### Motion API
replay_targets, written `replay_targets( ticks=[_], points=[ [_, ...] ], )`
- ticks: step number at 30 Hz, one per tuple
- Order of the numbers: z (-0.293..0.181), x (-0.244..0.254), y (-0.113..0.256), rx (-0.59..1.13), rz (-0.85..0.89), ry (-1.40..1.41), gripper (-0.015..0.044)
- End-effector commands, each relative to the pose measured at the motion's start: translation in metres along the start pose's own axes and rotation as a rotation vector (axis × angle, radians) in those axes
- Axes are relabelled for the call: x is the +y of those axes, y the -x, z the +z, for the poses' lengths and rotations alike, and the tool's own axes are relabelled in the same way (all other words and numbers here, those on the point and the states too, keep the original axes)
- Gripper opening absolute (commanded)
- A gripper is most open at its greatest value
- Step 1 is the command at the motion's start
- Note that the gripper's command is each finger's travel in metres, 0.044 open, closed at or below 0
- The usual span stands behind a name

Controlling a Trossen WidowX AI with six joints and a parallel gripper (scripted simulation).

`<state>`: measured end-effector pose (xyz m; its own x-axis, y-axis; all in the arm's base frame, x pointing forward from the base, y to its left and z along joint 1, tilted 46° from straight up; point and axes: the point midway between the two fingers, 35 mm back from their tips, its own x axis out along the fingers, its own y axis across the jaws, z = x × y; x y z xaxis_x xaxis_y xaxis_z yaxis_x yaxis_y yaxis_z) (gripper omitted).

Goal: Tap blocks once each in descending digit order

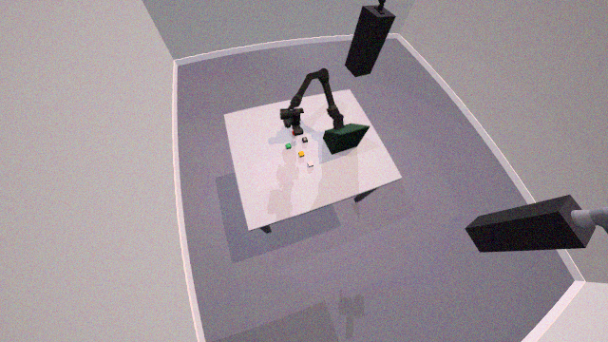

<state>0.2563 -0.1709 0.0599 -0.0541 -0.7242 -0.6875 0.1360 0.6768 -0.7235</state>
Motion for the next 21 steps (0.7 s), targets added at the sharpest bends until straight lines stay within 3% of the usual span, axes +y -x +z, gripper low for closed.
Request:
replay_targets(
  ticks=[1,5,10,16,21],
  points=[
    [-0.003,0.002,-0.003,0.006,0.003,0.009,0.002],
    [-0.002,0.002,0.025,0.006,0.004,0.009,0.002],
    [-0.002,0.002,0.03,0.006,0.005,0.009,0.002],
    [-0.001,0.003,0.105,0.007,0.009,0.01,0.002],
    [-0.002,0.002,0.108,0.007,0.008,0.01,0.002]
  ],
)
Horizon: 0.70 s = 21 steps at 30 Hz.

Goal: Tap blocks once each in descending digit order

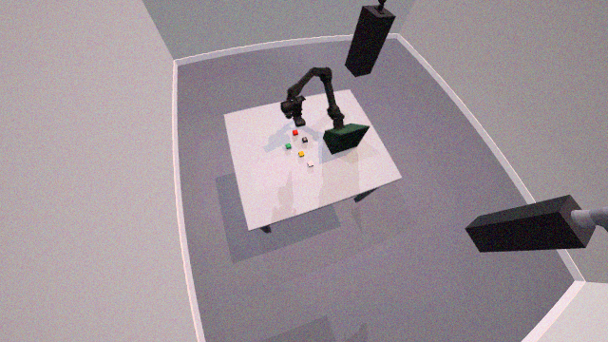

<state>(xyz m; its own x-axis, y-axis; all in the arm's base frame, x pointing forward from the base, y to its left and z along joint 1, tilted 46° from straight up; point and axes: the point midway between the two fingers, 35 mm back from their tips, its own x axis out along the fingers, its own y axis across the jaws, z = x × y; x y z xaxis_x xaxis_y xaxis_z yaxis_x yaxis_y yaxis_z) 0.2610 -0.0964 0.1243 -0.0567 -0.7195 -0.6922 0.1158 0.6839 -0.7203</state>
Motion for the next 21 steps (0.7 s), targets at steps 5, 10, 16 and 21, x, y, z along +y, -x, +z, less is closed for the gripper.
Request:
replay_targets(
  ticks=[5,10,16,21],
  points=[
    [0.006,0.02,0.01,0.002,0.013,0.023,0.002],
    [0.019,0.095,0.014,-0.001,0.038,0.085,0.002],
    [0.017,0.181,0.019,0.001,0.044,0.044,0.002],
    [-0.002,0.249,0.016,0.003,0.029,0.005,0.002]
  ],
)
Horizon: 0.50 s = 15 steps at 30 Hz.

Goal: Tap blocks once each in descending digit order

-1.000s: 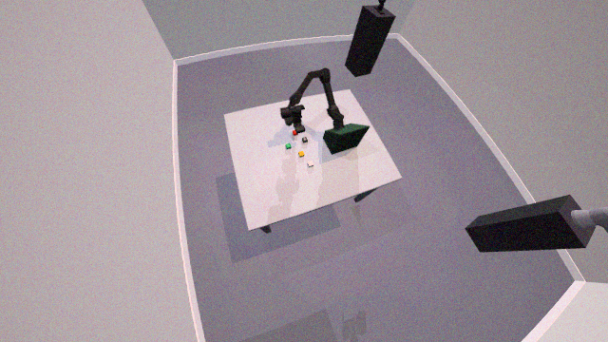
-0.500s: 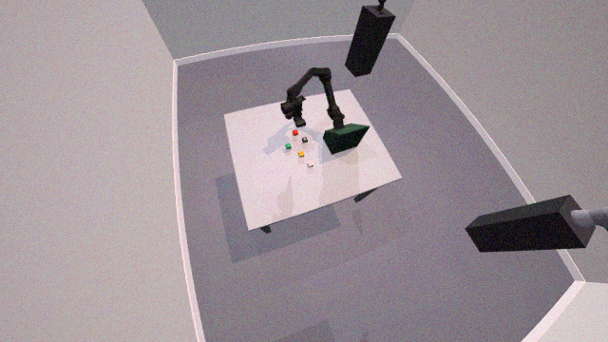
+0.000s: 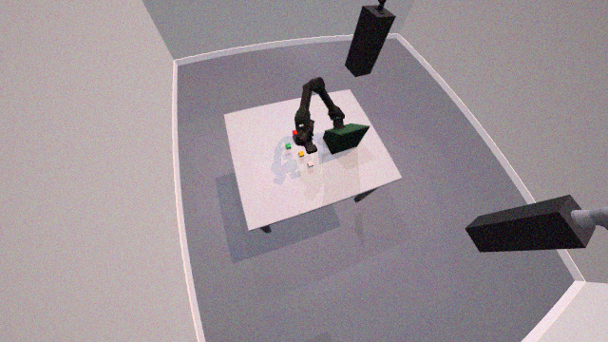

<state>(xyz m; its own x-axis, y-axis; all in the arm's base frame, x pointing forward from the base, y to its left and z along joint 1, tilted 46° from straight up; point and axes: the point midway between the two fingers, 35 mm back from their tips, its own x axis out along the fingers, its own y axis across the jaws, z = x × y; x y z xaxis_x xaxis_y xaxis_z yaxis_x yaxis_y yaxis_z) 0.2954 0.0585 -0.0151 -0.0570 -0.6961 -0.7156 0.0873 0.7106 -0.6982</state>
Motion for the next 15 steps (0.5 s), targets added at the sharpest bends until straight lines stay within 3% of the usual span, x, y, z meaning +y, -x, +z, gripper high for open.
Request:
replay_targets(
  ticks=[1,11,15],
  points=[
    [-0.014,0.049,-0.003,-0.001,-0.008,-0.032,0.002],
    [-0.021,0.066,-0.009,-0.002,-0.015,-0.044,0.002],
    [-0.019,0.065,-0.075,-0.003,-0.017,-0.044,0.002]
  ],
)
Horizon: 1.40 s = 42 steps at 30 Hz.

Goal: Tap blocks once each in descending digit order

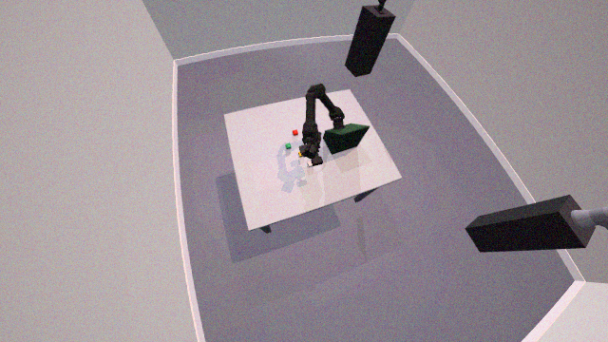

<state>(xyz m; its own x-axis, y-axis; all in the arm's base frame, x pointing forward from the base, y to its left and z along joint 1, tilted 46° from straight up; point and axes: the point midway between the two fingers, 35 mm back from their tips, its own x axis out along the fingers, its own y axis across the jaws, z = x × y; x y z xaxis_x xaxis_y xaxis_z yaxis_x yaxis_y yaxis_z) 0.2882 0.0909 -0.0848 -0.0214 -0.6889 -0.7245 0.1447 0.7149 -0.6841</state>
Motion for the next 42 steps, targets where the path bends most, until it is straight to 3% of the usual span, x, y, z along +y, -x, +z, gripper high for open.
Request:
replay_targets(
  ticks=[1,27,39,42],
  points=[
    [-0.01,-0.009,-0.056,0.03,-0.034,0.013,0.002],
    [-0.011,-0.011,-0.089,0.03,-0.036,0.013,0.002],
    [-0.011,-0.009,-0.059,0.03,-0.035,0.013,0.002],
    [-0.011,0.006,-0.04,0.03,-0.028,0.014,0.0099]
  ],
)
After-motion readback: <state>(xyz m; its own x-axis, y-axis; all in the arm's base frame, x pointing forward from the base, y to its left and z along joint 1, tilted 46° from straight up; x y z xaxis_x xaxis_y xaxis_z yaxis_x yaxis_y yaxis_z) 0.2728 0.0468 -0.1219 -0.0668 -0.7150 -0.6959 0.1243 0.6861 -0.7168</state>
